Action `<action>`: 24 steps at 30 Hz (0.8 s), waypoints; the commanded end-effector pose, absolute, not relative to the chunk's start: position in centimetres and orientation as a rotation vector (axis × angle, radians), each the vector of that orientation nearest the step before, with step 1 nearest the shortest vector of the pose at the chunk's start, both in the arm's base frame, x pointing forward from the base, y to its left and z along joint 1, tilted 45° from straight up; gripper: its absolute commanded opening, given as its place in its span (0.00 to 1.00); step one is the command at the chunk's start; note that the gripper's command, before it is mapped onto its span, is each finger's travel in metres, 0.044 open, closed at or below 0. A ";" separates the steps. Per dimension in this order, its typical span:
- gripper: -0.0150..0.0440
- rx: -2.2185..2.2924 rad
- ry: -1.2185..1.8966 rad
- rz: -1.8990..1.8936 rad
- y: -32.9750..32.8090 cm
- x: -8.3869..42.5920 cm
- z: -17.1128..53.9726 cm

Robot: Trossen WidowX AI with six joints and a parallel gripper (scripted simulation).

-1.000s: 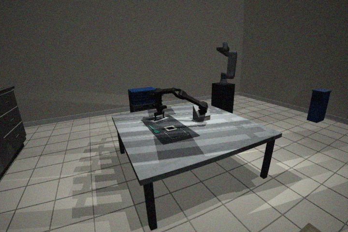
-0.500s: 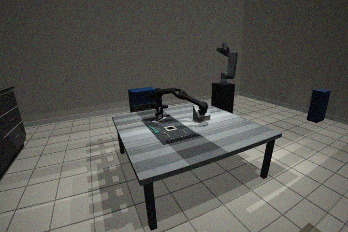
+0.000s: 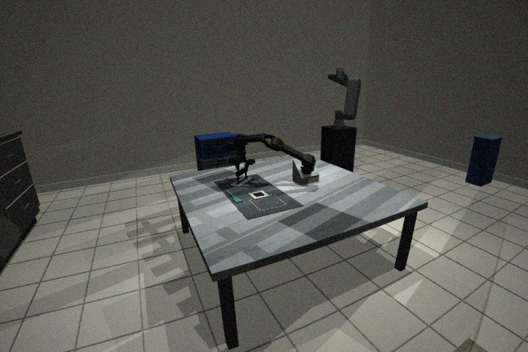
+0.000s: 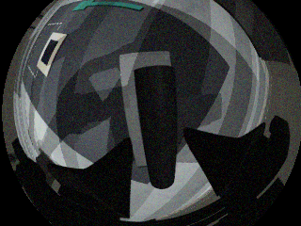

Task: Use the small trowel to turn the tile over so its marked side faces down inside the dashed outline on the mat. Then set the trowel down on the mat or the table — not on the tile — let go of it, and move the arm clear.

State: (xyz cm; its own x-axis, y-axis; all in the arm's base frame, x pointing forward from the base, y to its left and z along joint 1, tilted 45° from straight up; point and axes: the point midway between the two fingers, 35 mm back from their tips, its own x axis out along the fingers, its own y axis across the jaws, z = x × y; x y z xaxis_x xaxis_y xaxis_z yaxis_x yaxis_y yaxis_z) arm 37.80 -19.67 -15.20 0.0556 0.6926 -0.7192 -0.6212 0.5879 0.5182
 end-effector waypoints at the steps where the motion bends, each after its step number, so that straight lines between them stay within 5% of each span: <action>1: 0.71 0.069 1.141 1.003 -19.6 37.8 -15.3; 24: 0.71 0.048 1.137 0.960 -22.4 37.1 -12.1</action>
